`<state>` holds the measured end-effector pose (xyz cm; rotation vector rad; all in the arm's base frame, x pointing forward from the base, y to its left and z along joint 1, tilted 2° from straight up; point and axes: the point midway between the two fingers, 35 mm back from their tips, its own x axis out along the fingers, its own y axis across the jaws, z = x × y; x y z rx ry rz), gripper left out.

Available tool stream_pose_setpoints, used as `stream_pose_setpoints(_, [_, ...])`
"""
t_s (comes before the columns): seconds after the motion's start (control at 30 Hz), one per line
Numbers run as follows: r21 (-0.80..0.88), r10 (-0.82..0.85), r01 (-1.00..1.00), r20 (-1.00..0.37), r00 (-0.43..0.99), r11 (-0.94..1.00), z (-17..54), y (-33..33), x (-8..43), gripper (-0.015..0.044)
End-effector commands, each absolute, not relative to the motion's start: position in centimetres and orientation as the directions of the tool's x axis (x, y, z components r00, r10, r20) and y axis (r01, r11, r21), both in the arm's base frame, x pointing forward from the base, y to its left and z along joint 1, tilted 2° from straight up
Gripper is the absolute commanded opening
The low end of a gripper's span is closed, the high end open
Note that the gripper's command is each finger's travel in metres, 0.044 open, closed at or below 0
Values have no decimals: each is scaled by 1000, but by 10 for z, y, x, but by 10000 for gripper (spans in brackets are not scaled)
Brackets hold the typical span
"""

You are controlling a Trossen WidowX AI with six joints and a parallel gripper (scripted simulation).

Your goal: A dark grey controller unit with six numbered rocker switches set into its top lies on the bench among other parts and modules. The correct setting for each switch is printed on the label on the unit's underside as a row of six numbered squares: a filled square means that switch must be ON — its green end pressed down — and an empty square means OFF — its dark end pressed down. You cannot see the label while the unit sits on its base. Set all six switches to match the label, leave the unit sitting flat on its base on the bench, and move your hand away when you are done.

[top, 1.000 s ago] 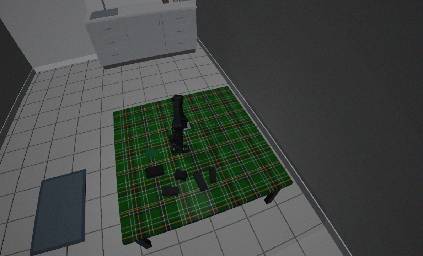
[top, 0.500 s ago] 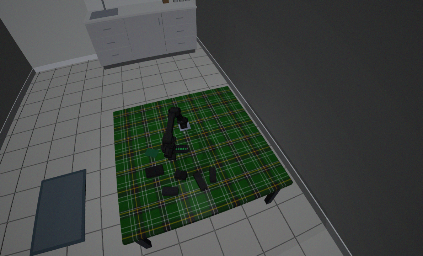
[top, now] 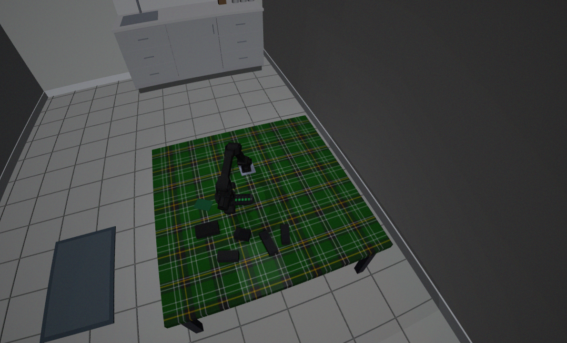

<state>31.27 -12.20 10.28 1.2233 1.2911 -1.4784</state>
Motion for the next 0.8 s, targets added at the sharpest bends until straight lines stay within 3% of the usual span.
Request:
stream_pose_setpoints(0.0, [-127,65,980,-991,-118,-154,116,-125,295,184])
stream_pose_setpoints(0.33, [44,125,988,-990,63,-147,129,-123,259,440])
stream_pose_setpoints(0.77, [44,125,988,-990,63,-147,115,-124,261,440])
